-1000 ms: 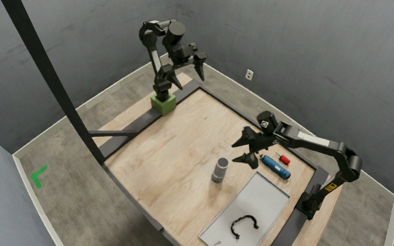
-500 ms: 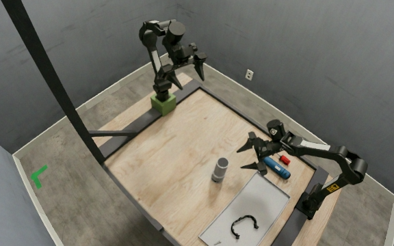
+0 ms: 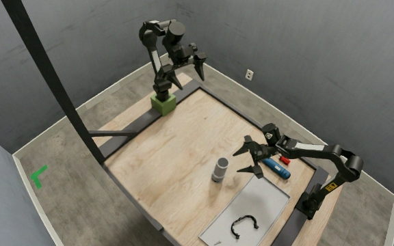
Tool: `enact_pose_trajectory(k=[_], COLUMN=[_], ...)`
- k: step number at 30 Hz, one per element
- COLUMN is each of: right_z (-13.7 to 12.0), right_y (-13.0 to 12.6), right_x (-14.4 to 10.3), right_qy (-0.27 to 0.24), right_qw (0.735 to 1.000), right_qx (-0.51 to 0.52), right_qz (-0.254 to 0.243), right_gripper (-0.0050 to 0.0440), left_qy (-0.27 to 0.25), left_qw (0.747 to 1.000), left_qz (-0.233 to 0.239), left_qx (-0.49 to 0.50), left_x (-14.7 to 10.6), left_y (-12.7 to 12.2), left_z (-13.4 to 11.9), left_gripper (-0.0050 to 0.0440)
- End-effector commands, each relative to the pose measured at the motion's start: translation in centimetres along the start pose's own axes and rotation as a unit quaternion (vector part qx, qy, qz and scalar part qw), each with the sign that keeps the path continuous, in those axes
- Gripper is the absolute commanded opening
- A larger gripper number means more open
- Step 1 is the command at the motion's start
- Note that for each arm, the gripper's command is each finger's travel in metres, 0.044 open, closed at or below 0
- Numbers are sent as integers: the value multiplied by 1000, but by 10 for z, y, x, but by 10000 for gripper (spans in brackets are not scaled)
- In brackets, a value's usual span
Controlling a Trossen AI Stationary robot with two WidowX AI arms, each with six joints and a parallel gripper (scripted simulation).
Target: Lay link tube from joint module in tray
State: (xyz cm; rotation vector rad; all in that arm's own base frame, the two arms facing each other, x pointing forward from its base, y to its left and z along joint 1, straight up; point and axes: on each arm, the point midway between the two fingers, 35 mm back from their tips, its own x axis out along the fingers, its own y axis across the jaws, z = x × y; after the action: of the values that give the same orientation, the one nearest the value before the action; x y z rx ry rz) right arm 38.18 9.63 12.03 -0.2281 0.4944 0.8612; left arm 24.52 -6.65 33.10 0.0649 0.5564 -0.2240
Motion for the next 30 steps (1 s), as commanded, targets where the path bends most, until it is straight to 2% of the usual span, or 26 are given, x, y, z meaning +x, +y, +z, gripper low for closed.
enact_pose_trajectory(k=[1, 20, 30], right_z=[12, 14, 14], right_y=[-4, -4, -4], right_x=[9, 60, 72], right_qy=[-11, -13, -13], right_qw=[1000, 1000, 1000], right_qx=[-11, -10, -10], right_qz=[-7, -7, -7], right_gripper=[354, 354, 354], left_qy=[-7, -7, -7], left_qw=[1000, 1000, 1000], left_qz=[0, 0, 0], left_qx=[-1, -1, -1], left_x=[-4, -4, -4], left_y=[0, 0, 0], left_z=[4, 4, 4], left_gripper=[440, 440, 440])
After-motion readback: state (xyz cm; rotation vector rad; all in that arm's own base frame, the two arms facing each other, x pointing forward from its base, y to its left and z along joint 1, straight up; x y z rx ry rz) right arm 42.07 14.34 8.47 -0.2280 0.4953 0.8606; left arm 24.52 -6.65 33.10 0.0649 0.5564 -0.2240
